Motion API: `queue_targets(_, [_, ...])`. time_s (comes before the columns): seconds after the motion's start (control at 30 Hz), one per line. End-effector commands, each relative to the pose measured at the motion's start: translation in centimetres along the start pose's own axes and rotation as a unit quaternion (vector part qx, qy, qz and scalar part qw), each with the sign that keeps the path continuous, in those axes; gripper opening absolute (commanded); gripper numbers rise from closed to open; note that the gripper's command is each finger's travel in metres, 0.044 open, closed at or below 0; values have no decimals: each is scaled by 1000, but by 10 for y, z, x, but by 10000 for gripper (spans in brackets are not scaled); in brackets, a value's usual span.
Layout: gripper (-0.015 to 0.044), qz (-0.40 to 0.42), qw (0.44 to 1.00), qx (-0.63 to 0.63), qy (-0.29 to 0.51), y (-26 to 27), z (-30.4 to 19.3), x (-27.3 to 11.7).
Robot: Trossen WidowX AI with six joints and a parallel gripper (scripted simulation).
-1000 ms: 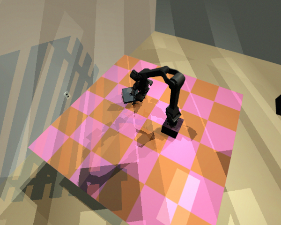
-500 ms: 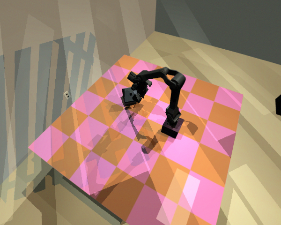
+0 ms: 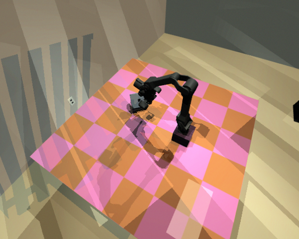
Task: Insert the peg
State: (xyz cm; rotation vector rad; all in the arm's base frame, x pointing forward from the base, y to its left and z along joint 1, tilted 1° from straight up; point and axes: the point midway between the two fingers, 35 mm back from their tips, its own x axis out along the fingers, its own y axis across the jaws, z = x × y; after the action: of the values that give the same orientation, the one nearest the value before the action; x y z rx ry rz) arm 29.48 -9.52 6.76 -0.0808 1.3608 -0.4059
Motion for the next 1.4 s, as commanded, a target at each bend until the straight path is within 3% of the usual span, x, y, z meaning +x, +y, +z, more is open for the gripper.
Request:
queue_targets(0.0, [0,-9,1000,15,-10,2,1,-2])
queue_targets(1.37, [0,-49,981,156,-108,31,13,-24])
